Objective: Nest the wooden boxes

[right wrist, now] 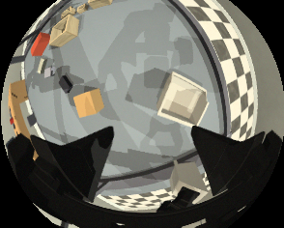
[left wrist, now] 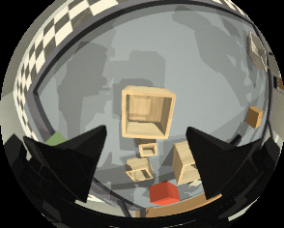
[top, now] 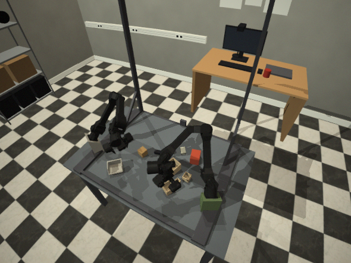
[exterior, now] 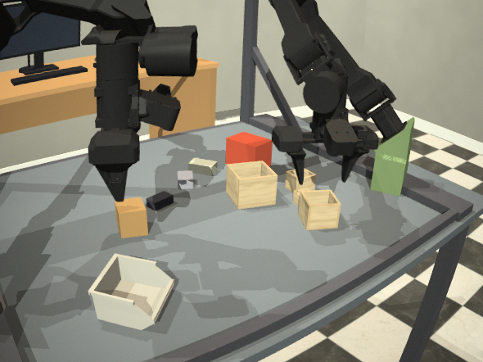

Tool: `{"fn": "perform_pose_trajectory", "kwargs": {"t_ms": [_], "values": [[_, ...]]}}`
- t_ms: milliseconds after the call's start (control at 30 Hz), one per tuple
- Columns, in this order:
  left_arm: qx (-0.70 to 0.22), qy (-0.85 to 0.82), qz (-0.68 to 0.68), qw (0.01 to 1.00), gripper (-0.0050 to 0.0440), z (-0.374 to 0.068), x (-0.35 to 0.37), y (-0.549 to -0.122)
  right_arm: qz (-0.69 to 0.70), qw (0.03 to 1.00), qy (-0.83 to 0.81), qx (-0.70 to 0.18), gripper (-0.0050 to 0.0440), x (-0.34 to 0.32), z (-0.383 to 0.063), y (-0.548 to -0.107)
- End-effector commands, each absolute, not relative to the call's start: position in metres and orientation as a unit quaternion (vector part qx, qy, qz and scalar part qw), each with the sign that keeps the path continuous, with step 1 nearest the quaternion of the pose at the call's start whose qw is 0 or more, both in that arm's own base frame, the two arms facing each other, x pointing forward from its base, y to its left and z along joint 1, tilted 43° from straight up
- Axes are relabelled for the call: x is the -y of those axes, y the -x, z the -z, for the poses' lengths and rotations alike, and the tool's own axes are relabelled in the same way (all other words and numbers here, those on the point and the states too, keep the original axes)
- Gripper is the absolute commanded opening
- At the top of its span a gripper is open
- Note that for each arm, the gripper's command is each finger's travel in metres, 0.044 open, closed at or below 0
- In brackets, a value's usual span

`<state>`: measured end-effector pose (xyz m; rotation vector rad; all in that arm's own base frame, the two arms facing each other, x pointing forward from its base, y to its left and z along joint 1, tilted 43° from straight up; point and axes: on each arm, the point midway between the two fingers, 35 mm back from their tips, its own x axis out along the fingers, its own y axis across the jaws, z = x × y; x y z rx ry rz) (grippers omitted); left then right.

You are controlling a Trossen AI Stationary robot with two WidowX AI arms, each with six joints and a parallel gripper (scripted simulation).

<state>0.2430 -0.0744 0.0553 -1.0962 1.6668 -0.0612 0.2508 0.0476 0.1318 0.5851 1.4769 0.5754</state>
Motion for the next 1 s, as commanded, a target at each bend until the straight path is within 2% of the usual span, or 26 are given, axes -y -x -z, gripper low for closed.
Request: {"fn": "perform_pose_trajectory", "kwargs": {"t_ms": [0,100,600,667,733,967], "values": [[-0.696,0.463,0.03,0.548,0.04,-0.0593,0.0728,-0.2479,-0.256,0.669,-0.258,-0.649,0.04,-0.0463,-0.1348,-0.2514],[-0.696,0.463,0.03,0.548,0.04,-0.0593,0.0728,-0.2479,-0.256,0.669,-0.258,-0.649,0.04,-0.0463,-0.1348,-0.2514],[-0.696,0.463,0.03,0.548,0.004,-0.0593,0.0728,-0.2479,-0.256,0.669,-0.258,-0.649,0.04,-0.0463,-0.1348,-0.2514],[-0.696,0.463,0.03,0.548,0.004,-0.0593,0.0728,-0.2479,-0.256,0.669,-0.258,-0.649,0.04,-0.0463,-0.1348,-0.2514],[-0.696,0.463,0.03,0.548,0.0,-0.0593,0.0728,-0.2479,-0.256,0.669,-0.258,-0.649,0.04,-0.0463,-0.1348,-0.2514],[-0.696,0.463,0.03,0.548,0.0,-0.0593,0.0728,-0.2479,-0.256,0.669,-0.258,-0.649,0.04,-0.0463,-0.1348,-0.2514]]}}
